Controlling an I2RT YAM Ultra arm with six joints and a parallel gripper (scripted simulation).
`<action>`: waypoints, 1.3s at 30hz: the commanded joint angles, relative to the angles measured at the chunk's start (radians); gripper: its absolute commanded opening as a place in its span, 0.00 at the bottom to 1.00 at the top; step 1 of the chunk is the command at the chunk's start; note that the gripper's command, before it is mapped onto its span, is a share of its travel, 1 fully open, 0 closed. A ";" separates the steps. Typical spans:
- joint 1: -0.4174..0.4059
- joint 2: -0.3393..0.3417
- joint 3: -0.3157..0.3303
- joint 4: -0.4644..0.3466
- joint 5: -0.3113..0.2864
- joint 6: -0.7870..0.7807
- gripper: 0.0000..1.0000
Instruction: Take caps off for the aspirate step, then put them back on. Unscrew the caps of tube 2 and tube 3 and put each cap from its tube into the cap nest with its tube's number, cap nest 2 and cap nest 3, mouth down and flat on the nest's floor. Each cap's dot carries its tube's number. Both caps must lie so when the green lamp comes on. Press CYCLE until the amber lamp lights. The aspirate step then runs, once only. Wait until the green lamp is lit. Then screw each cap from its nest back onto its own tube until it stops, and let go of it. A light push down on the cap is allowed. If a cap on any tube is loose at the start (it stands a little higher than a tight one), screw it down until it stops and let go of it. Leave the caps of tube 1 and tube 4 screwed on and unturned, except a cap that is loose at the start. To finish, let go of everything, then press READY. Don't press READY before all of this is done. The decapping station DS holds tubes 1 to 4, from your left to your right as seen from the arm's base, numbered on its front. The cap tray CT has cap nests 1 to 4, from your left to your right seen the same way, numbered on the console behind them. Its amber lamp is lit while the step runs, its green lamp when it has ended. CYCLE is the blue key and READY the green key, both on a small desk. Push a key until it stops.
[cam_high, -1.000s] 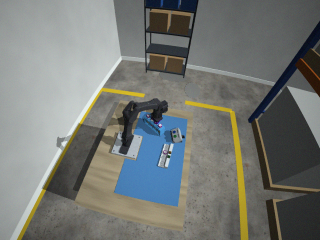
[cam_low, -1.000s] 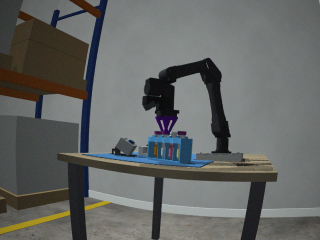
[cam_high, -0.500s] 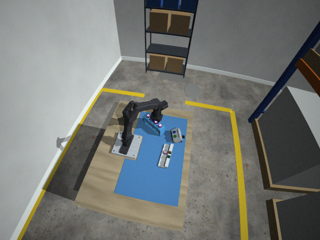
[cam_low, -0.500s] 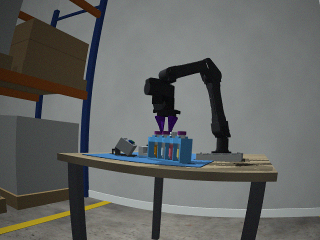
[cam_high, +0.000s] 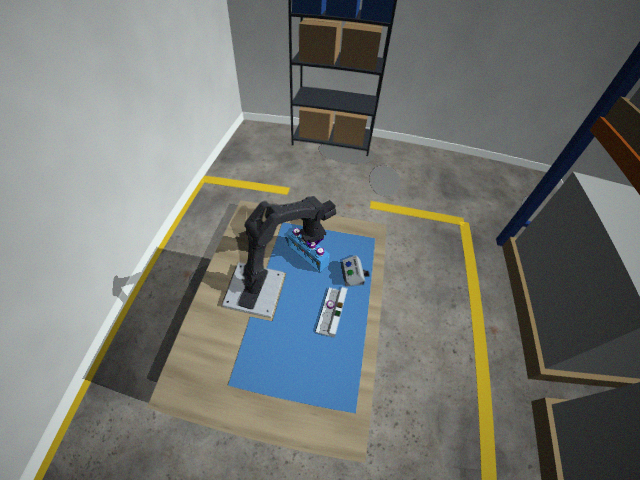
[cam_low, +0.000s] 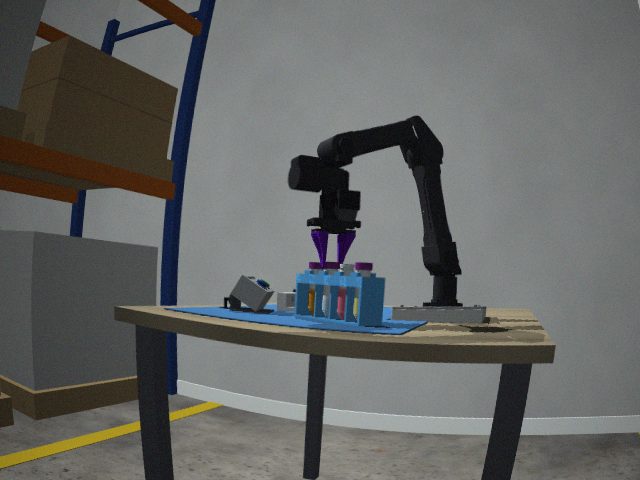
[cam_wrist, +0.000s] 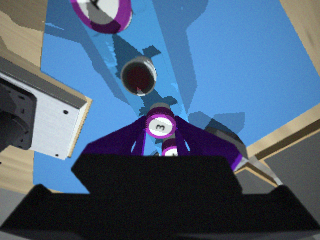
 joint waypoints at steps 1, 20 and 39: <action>0.000 -0.006 0.005 0.002 0.006 -0.216 0.00; 0.000 -0.006 0.005 0.002 0.006 -0.407 0.49; 0.000 -0.005 0.005 0.003 0.006 0.333 0.49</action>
